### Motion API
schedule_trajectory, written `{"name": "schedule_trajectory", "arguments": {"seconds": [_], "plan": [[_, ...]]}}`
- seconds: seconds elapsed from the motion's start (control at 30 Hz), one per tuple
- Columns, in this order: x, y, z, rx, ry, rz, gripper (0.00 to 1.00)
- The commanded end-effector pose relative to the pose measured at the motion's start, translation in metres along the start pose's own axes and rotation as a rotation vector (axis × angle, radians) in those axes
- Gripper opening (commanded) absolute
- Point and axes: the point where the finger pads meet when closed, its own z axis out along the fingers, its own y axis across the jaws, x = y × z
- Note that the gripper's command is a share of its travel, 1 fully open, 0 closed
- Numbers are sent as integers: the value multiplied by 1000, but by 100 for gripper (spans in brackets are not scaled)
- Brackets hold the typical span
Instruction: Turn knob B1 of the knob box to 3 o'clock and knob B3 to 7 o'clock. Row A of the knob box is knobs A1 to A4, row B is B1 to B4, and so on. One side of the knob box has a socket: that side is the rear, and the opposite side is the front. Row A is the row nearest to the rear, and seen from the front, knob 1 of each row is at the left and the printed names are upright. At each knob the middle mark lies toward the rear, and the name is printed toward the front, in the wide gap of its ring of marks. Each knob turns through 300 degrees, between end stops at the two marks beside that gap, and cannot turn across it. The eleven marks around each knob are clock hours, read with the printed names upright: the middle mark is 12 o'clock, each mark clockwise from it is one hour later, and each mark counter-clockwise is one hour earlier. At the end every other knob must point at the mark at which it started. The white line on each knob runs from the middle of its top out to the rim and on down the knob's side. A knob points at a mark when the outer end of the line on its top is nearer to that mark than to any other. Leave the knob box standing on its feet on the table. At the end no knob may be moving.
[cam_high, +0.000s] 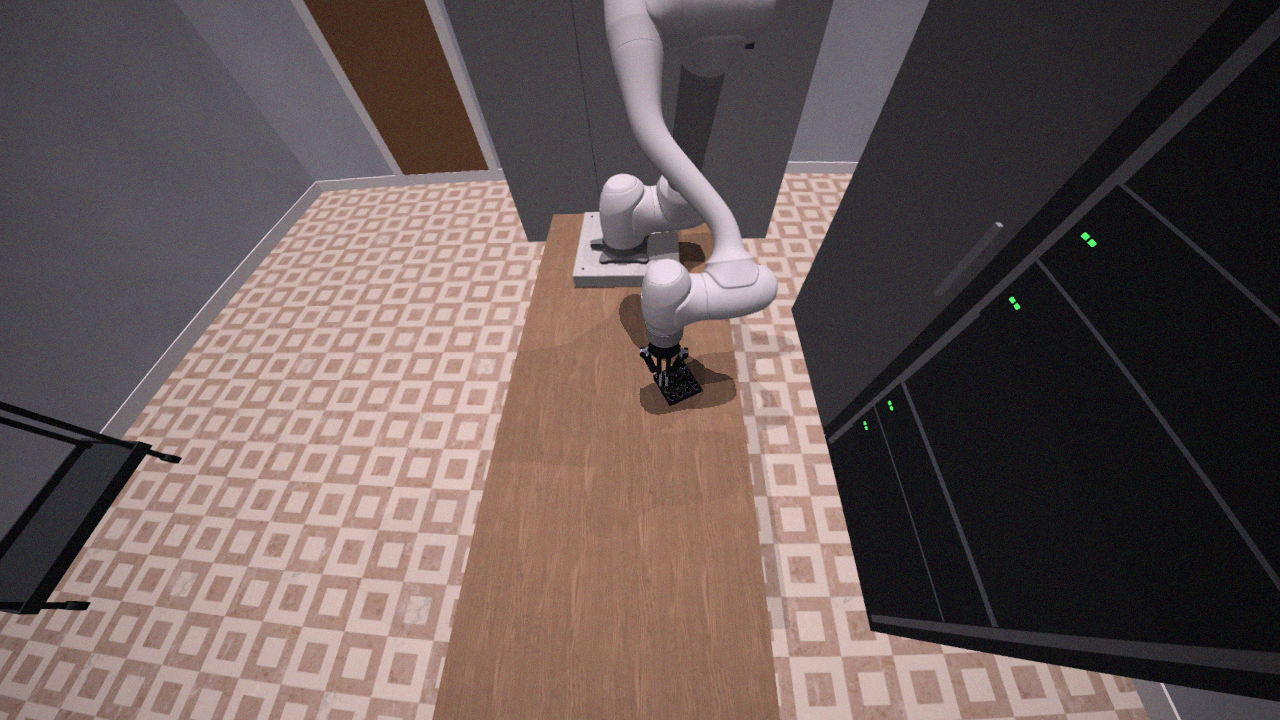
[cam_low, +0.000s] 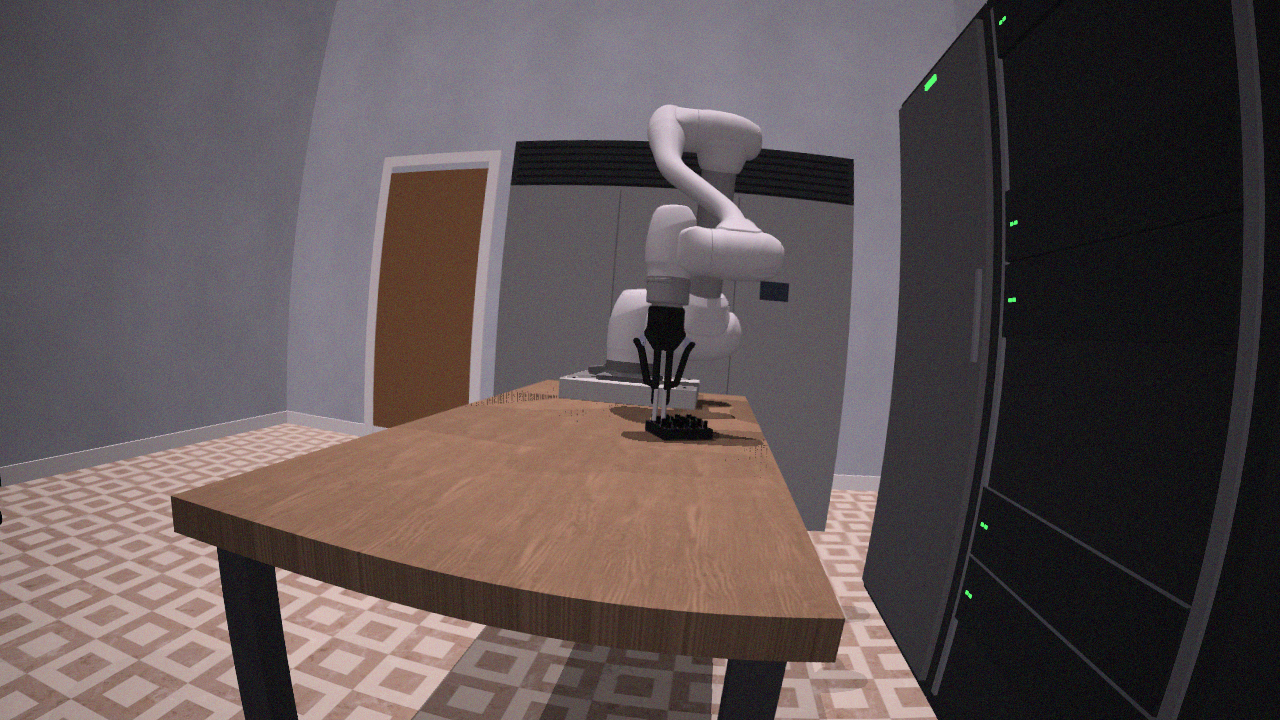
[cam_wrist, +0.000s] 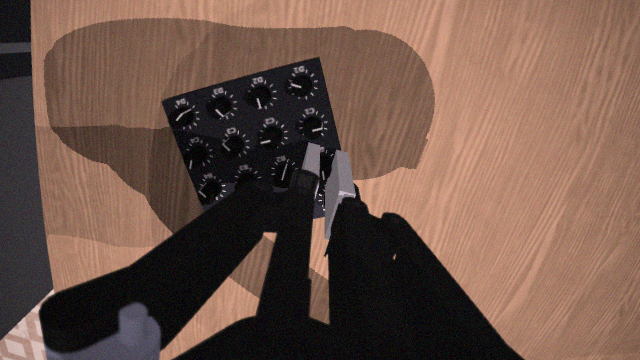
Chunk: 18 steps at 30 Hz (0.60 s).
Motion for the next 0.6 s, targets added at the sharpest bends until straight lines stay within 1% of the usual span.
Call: {"name": "schedule_trajectory", "arguments": {"seconds": [0.0,0.13,0.2,0.57], "plan": [[0,0,0,-3,1,84,5],[0,0,0,-3,1,190,5],[0,0,0,-3,1,190,5],[0,0,0,-3,1,484,5]]}}
